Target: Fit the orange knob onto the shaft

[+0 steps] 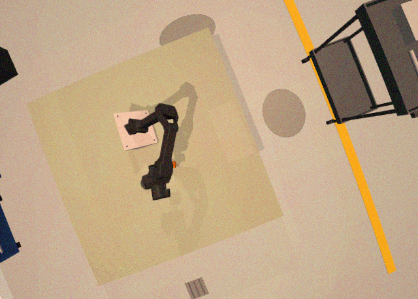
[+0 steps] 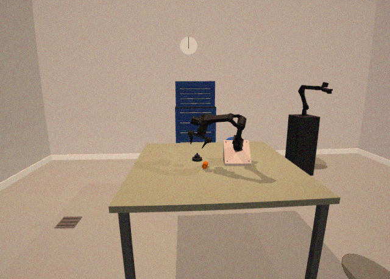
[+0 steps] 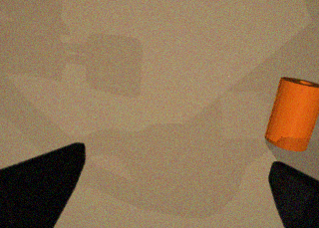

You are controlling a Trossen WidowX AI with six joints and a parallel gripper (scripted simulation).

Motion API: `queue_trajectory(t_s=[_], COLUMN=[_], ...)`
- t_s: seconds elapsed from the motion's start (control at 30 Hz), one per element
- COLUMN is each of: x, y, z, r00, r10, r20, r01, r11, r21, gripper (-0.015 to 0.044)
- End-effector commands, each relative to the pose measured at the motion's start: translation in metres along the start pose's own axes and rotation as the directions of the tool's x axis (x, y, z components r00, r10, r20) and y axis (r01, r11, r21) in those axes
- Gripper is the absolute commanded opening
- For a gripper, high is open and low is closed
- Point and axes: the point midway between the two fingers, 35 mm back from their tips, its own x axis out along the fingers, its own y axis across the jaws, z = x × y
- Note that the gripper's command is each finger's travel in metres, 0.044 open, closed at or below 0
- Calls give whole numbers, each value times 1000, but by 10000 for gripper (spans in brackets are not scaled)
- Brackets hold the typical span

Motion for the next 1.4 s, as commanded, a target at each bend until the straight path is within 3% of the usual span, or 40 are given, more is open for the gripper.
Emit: queue_trajectory(t_s=[0.0, 0.1, 1.37], x=[47, 61, 119], y=[-58, -83, -102], z=[13, 19, 9], r00=[972, 944, 944], r10=[-237, -328, -328], r20=[-12, -15, -16], r01=[237, 329, 329], r11=[971, 943, 943], r21=[30, 41, 41], gripper=[440, 440, 440])
